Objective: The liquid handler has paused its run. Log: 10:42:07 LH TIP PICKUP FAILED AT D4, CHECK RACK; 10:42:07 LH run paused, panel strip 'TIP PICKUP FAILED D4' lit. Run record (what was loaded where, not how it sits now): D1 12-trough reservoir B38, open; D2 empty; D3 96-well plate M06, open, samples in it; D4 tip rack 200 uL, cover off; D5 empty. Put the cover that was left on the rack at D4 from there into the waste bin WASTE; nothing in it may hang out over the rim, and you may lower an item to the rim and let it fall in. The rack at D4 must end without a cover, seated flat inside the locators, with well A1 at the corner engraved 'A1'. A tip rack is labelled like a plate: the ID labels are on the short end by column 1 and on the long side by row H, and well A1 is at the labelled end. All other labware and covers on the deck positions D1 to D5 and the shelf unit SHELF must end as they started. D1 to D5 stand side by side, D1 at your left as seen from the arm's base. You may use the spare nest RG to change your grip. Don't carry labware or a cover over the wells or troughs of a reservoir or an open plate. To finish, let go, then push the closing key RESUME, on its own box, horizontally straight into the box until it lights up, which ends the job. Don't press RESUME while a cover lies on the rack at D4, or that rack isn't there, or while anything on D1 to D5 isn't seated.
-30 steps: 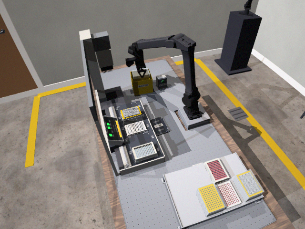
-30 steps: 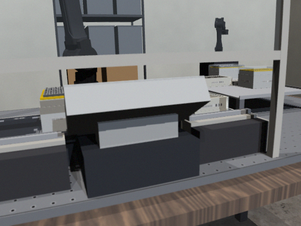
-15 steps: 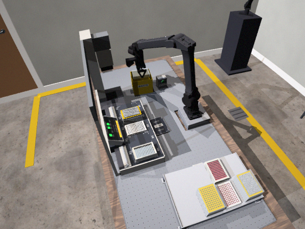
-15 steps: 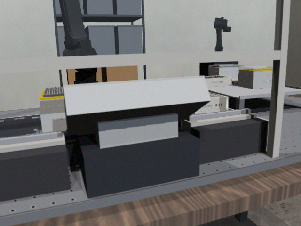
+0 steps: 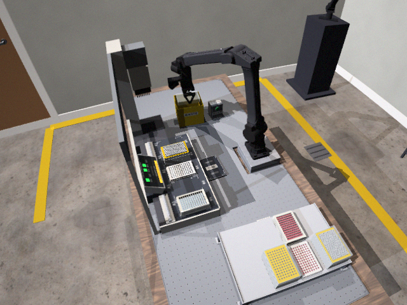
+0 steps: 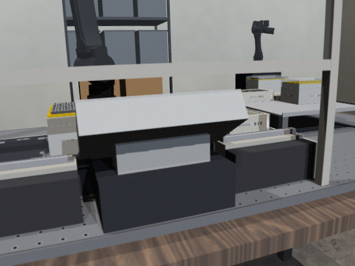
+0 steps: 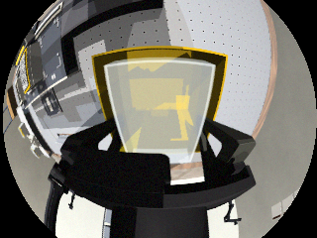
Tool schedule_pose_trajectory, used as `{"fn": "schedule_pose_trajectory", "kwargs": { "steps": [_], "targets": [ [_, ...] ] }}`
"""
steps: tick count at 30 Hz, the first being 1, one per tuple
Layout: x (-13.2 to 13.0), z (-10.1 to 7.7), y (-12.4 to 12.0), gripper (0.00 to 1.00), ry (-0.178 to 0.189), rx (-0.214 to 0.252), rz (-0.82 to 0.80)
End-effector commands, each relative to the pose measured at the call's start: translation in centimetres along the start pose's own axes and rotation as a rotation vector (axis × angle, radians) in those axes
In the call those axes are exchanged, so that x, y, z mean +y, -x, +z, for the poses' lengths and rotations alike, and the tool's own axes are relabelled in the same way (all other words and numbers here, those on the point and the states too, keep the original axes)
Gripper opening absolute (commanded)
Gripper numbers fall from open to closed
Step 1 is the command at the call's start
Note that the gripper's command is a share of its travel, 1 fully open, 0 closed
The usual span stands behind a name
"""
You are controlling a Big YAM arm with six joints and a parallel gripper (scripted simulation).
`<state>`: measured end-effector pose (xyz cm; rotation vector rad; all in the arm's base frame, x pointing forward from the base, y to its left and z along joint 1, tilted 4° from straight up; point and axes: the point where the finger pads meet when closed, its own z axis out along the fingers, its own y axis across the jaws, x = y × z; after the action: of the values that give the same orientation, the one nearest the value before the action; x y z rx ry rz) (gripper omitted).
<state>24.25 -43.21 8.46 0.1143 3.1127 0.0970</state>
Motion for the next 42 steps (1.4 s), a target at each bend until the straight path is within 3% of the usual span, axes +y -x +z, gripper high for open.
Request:
{"fn": "schedule_pose_trajectory", "kwargs": {
  "steps": [1, 28, 29, 36, 42],
  "targets": [
    [-1.0, -1.5, 0.9, 0.00, -0.039, -0.027, -0.003],
    [-0.9, -1.5, 0.9, 0.00, -0.039, -0.027, -0.003],
    [0.1, -1.4, 0.9, 0.00, -0.040, -0.028, -0.007],
    [-0.4, -1.0, 1.3, 0.00, -0.038, -0.027, -0.007],
    [0.1, 0.6, 0.8, 0.00, -0.012, -0.010, -0.006]
  ]
}}
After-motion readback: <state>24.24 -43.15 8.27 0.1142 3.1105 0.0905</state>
